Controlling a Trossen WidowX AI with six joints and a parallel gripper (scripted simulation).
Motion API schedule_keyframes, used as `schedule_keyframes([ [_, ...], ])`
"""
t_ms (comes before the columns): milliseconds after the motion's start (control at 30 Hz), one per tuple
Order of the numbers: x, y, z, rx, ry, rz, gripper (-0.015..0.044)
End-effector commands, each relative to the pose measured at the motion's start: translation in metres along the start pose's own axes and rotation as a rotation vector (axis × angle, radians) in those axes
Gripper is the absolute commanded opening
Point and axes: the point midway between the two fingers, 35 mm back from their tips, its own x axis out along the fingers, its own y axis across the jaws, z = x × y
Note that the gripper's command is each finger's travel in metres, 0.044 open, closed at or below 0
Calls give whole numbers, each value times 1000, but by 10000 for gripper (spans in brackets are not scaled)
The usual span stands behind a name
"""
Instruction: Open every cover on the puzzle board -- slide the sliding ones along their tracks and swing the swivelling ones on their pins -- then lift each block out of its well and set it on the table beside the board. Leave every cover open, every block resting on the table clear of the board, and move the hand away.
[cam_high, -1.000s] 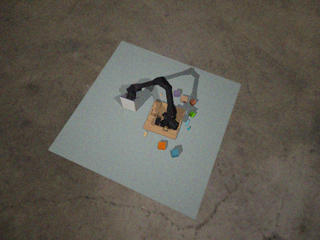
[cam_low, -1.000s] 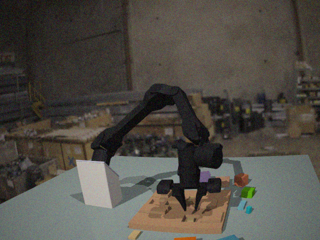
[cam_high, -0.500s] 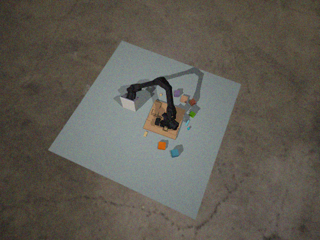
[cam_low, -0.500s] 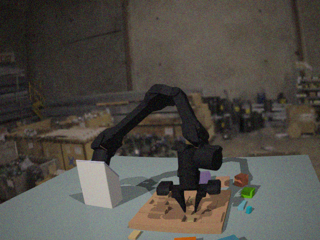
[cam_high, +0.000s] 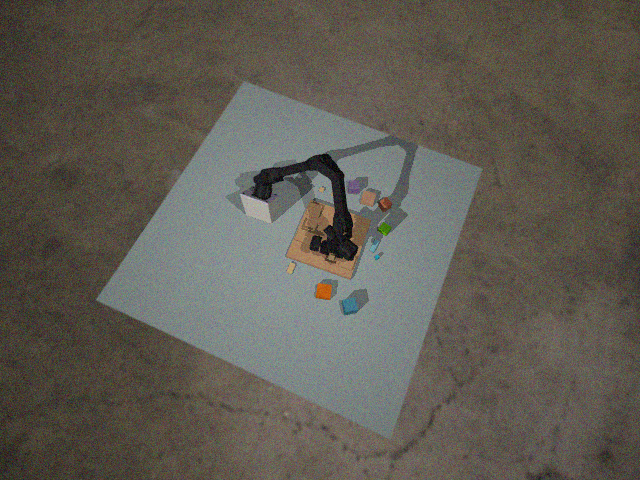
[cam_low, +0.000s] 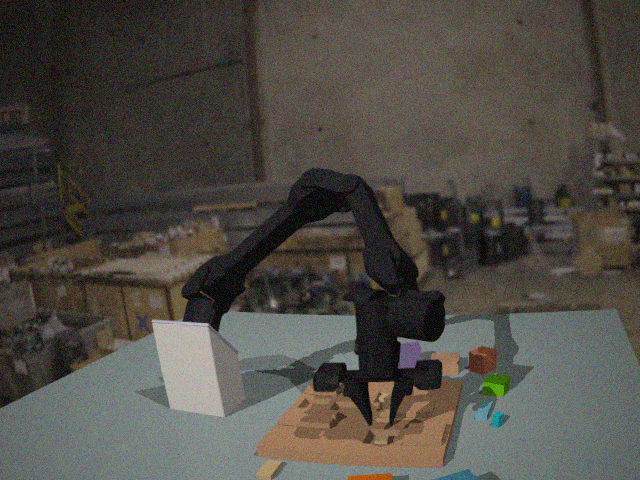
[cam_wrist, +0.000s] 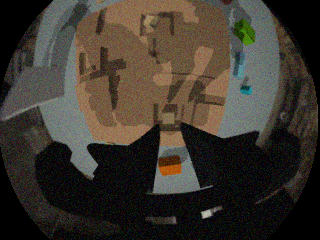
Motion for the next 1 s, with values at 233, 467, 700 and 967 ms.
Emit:
schedule_keyframes([
  [233,11,0,1,4,-4,-1,144],
  [467,17,0,1,4,-4,-1,144],
  [700,22,0,1,4,-5,-1,144],
  [967,25,0,1,4,-5,-1,144],
])
